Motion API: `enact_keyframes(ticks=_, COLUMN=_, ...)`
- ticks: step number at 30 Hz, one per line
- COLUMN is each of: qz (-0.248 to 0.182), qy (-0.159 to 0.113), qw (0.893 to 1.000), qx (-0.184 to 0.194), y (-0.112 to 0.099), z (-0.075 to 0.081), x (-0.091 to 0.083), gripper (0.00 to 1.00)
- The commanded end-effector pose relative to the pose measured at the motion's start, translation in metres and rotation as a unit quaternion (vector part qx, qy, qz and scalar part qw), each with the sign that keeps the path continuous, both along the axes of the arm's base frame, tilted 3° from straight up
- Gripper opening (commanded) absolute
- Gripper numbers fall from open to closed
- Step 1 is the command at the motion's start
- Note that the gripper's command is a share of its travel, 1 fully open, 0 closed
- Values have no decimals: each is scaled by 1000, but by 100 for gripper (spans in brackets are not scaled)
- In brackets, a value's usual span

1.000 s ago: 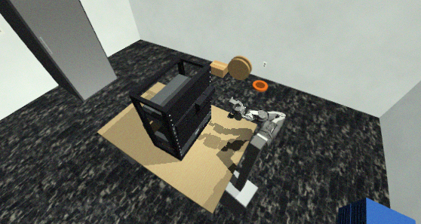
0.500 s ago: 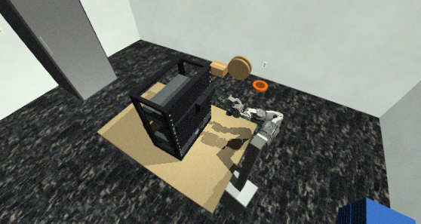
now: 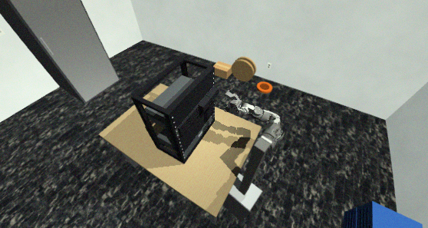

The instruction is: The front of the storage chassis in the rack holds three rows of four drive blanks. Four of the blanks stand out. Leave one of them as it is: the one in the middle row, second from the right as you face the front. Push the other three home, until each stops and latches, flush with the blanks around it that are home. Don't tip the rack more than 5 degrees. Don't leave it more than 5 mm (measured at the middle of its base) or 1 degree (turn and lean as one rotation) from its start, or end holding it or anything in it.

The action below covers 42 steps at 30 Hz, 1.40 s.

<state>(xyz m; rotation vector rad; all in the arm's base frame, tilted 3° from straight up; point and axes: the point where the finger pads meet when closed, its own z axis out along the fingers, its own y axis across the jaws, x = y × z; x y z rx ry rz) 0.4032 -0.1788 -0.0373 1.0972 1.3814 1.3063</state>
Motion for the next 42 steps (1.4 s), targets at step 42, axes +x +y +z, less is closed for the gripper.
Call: enact_keyframes(ticks=42, qz=7, qy=3, qw=1000, qx=-7, y=-2, z=6, x=27, gripper=100)
